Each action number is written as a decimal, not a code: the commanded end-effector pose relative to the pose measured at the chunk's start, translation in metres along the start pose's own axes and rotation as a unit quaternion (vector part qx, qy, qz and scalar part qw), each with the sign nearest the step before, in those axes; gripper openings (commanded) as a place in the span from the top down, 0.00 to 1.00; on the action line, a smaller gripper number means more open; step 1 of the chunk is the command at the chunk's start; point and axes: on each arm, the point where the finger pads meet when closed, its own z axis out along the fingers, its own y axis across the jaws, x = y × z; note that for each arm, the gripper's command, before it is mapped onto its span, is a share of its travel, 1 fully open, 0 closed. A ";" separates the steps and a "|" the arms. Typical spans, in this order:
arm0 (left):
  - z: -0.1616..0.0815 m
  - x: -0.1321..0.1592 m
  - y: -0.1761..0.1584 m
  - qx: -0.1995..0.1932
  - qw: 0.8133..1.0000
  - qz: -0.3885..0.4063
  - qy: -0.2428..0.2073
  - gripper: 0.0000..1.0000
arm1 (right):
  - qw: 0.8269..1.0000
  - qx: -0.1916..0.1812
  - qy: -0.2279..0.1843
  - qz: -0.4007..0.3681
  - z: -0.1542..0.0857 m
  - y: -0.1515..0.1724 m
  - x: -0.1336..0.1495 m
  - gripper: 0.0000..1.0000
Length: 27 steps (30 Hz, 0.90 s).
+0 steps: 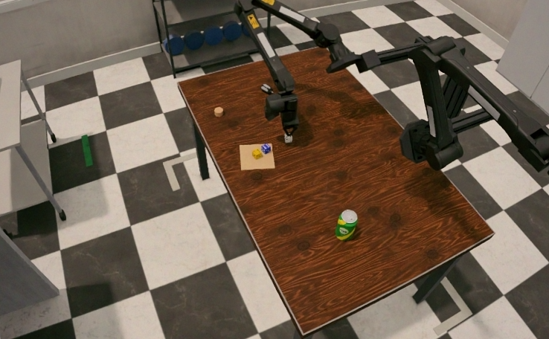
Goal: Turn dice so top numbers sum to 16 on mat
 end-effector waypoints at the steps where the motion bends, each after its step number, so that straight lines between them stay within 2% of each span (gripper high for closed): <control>1: -0.003 -0.037 0.001 -0.003 0.999 0.002 -0.034 0.00 | 1.000 0.000 0.003 -0.008 0.008 0.002 0.002 0.55; 9: -0.003 -0.037 0.001 -0.003 0.999 0.002 -0.034 0.00 | 1.000 0.000 0.003 -0.008 0.012 0.002 0.002 0.55; 10: -0.003 -0.037 0.001 -0.003 0.999 0.002 -0.034 0.00 | 1.000 -0.006 -0.011 -0.018 0.003 0.010 -0.001 0.55; 27: -0.003 -0.037 0.001 -0.003 0.999 0.002 -0.034 0.00 | 1.000 -0.003 -0.005 -0.013 0.007 0.006 0.000 0.55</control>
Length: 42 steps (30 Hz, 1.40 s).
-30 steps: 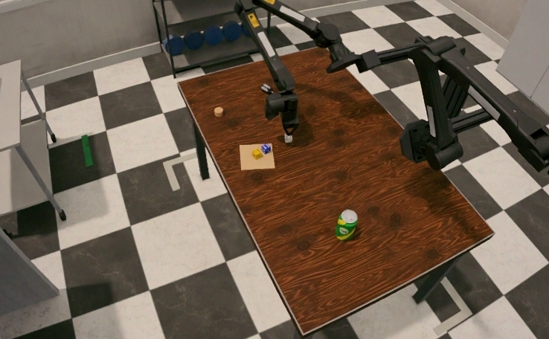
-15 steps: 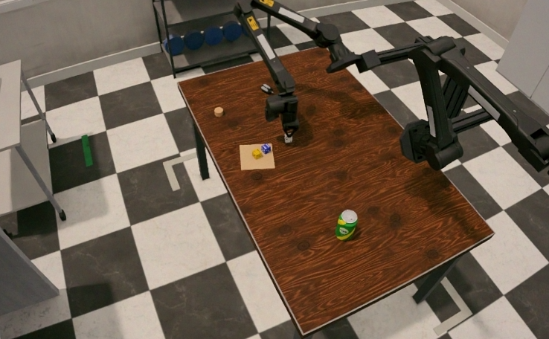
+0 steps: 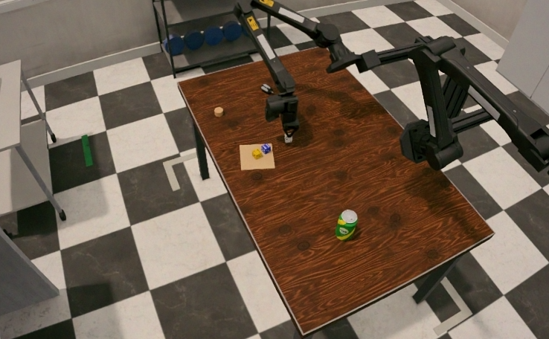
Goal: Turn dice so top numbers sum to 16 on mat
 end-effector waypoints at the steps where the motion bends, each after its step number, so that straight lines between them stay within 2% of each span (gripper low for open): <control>1: -0.003 -0.037 0.001 -0.003 0.999 0.002 -0.034 0.00 | 1.000 -0.003 -0.004 -0.005 0.000 0.006 -0.001 0.55; 42: -0.003 -0.037 0.001 -0.003 0.999 0.002 -0.034 0.00 | 1.000 -0.004 -0.004 -0.009 -0.003 0.009 0.004 0.55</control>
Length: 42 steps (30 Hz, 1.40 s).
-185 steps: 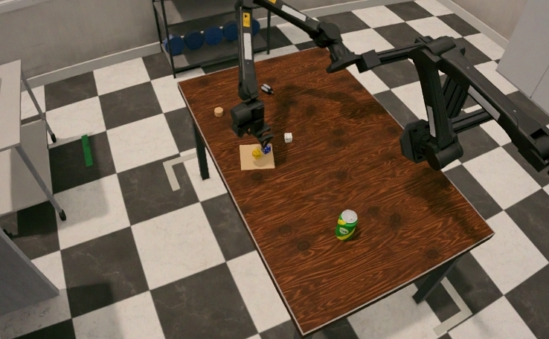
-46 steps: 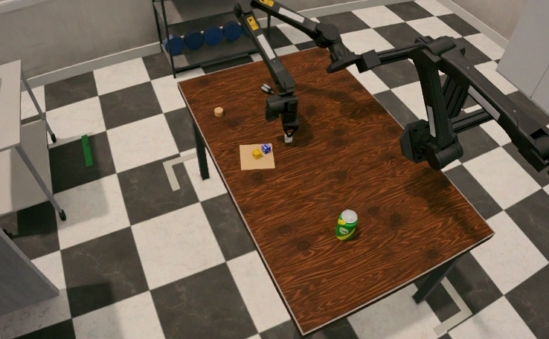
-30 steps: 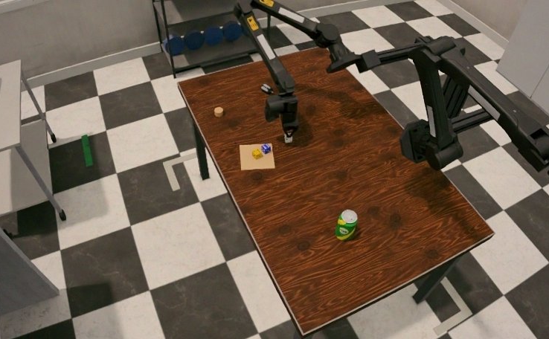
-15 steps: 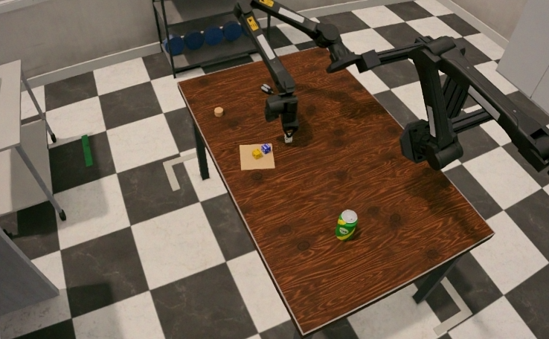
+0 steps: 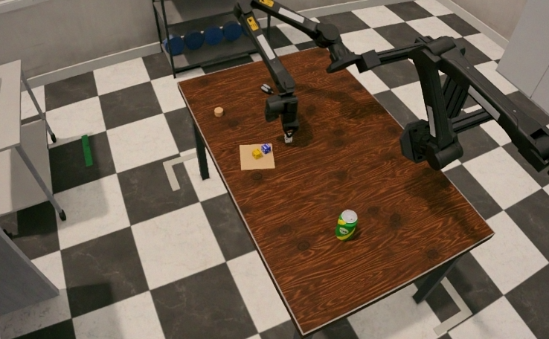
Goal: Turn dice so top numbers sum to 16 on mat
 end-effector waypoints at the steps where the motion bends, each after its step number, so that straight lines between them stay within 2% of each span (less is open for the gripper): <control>1: -0.003 -0.037 0.001 -0.003 0.999 0.002 -0.034 0.00 | 1.000 -0.004 -0.004 -0.009 -0.004 0.007 0.004 0.55; 13: -0.003 -0.037 0.001 -0.003 0.999 0.002 -0.034 0.00 | 1.000 -0.004 -0.004 -0.009 -0.003 0.007 0.004 0.55; 23: -0.003 -0.037 0.001 -0.003 0.999 0.002 -0.034 0.00 | 1.000 0.000 0.004 0.000 0.016 0.001 0.003 0.55; 26: -0.003 -0.037 0.001 -0.003 0.999 0.002 -0.034 0.00 | 1.000 -0.001 0.001 -0.005 0.015 0.003 0.004 0.55; 35: -0.003 -0.037 0.001 -0.003 0.999 0.002 -0.034 0.00 | 1.000 0.000 0.004 0.000 0.036 0.001 0.003 0.55; 42: -0.003 -0.037 0.001 -0.003 0.999 0.002 -0.034 0.00 | 1.000 -0.003 -0.004 -0.007 0.036 0.006 0.001 0.55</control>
